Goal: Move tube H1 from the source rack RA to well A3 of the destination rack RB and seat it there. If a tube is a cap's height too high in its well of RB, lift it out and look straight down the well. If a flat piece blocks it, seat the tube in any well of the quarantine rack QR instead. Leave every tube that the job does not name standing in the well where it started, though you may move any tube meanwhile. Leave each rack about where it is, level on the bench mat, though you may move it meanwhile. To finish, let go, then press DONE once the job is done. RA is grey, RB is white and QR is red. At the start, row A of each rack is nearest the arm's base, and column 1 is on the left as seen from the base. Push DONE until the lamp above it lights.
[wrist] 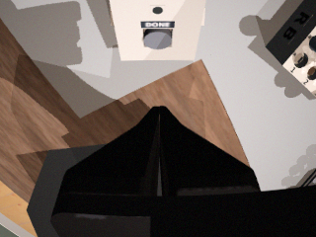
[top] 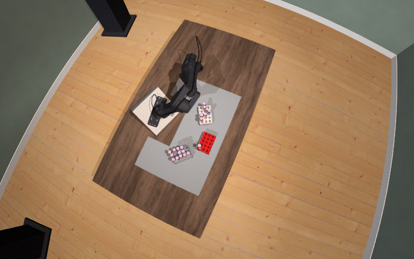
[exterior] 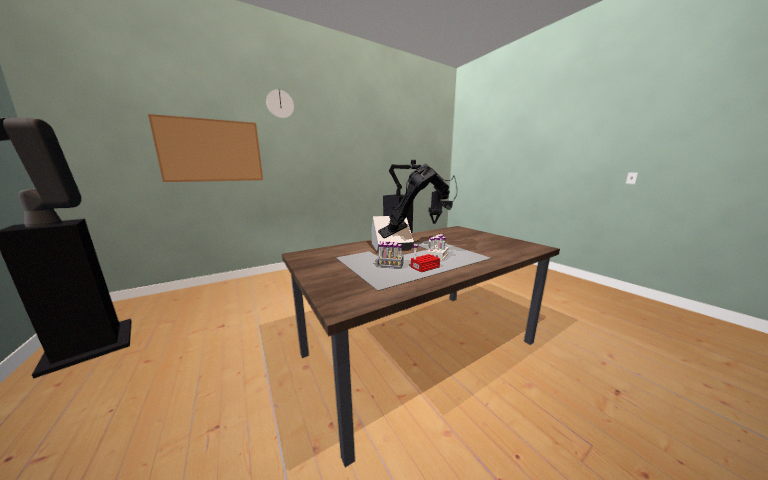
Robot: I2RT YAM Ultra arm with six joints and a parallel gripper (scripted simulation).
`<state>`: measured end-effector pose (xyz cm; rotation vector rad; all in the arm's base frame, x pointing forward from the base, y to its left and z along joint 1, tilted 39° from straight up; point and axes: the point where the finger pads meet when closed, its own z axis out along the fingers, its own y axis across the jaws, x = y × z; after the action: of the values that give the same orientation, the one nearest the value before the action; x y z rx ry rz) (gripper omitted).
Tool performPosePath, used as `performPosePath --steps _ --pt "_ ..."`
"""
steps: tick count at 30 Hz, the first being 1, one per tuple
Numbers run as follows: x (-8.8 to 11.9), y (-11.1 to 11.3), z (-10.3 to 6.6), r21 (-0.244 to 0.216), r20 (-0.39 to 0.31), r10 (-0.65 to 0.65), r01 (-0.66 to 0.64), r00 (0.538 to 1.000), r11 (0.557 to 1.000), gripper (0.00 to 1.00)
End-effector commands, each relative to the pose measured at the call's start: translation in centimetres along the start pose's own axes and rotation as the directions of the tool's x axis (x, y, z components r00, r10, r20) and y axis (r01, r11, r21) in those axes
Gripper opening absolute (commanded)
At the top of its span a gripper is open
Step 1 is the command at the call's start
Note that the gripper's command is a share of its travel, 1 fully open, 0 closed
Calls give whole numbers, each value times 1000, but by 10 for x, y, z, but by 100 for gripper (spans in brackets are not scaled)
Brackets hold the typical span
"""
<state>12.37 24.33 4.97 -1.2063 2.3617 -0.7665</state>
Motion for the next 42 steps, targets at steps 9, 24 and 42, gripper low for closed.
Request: performPosePath --steps 9,24,42 --pt "-2 1 15 9 13 -5 5 1000 1000 0" --pt "-5 4 50 11 8 -9 9 1000 1000 0" --pt "-8 3 79 6 14 -3 3 1000 1000 0"
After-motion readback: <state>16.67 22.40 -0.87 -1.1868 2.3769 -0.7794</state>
